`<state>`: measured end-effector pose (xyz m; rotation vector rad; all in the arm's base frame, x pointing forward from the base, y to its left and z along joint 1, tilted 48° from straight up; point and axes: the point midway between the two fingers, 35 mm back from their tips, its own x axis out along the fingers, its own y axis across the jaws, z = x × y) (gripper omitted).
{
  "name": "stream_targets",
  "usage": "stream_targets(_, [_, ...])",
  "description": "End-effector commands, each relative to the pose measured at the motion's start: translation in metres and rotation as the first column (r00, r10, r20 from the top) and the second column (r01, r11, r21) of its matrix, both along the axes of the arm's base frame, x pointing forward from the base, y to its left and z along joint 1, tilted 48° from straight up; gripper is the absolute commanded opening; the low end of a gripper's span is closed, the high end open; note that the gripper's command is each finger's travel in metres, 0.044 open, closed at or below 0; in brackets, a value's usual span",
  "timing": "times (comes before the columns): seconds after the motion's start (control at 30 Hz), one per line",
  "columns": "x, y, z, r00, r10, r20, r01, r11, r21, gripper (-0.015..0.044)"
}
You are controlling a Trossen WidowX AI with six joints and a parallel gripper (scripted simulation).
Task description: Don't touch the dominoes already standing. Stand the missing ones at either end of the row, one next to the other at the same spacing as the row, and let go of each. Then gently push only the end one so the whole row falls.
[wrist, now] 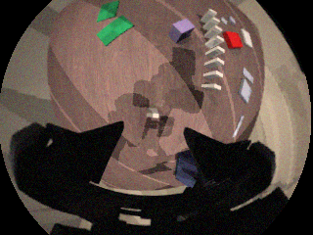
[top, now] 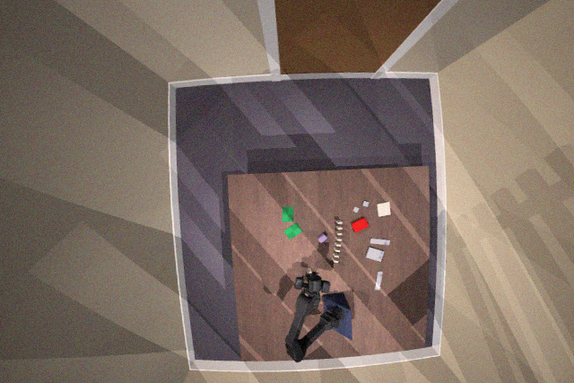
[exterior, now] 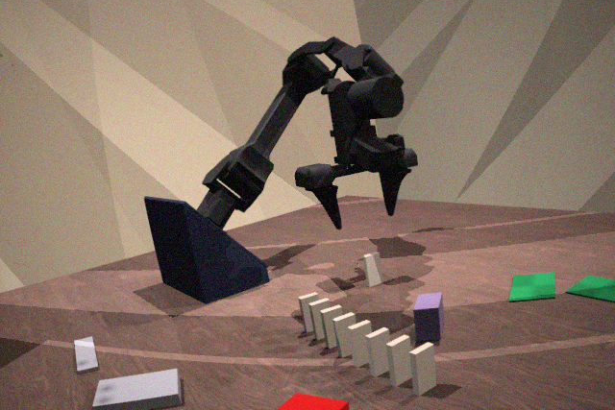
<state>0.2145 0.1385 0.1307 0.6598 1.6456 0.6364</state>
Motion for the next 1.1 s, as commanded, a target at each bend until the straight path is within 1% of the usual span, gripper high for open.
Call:
stream_targets(0.0, [0.000,0.008,-0.005,1.000,0.003,-0.002,-0.003,1.000,0.012,0.0440])
stream_targets(0.27, [-0.010,0.047,-0.040,1.000,0.003,-0.002,-0.003,1.000,0.018,0.0440])
stream_targets(0.8, [-0.013,0.059,-0.050,1.000,0.003,-0.002,-0.003,1.000,0.019,0.0440])
stream_targets(1.07, [-0.013,0.059,-0.050,1.000,0.003,-0.002,-0.003,1.000,0.019,0.0230])
